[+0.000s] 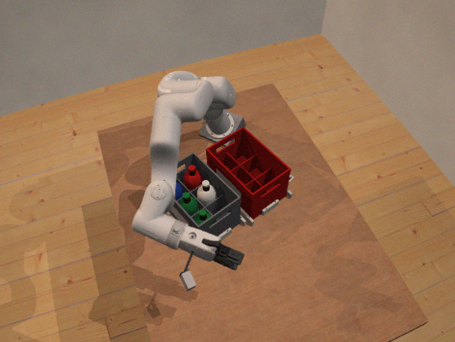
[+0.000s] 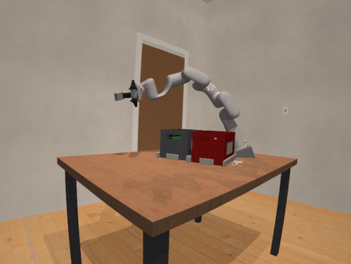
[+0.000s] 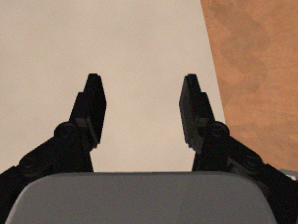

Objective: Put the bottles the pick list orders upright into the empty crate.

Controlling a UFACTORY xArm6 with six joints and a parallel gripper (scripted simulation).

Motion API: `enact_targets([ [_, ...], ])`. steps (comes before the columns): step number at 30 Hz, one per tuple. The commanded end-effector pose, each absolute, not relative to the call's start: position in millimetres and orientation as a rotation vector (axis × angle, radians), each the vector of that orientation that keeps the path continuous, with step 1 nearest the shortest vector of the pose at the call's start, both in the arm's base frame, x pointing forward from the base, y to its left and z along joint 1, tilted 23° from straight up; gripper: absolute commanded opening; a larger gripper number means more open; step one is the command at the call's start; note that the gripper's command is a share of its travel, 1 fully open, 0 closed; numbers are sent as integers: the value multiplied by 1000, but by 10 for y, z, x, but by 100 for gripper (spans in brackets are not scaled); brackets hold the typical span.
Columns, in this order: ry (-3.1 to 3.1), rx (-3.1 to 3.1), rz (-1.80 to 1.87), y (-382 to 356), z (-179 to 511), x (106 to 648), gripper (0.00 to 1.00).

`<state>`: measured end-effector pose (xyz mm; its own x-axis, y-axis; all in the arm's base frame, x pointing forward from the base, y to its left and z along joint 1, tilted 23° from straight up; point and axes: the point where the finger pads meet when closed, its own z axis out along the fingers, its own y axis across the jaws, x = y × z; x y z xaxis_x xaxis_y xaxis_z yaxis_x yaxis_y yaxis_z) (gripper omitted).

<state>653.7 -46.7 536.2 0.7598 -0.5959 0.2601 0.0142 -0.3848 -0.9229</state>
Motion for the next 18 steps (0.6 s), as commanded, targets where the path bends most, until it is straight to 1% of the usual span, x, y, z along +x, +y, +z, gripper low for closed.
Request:
enact_targets([
  [1, 443, -1897, -632, -279, 5320, 6527, 65],
  [3, 443, -1919, -576, -187, 5282, 6520, 65],
  [11, 443, -1919, -576, 90, 5171, 6499, 65],
  [14, 443, -1969, -468, 227, 5113, 6475, 65],
  [18, 443, -1976, -452, 409, 5037, 6445, 65],
])
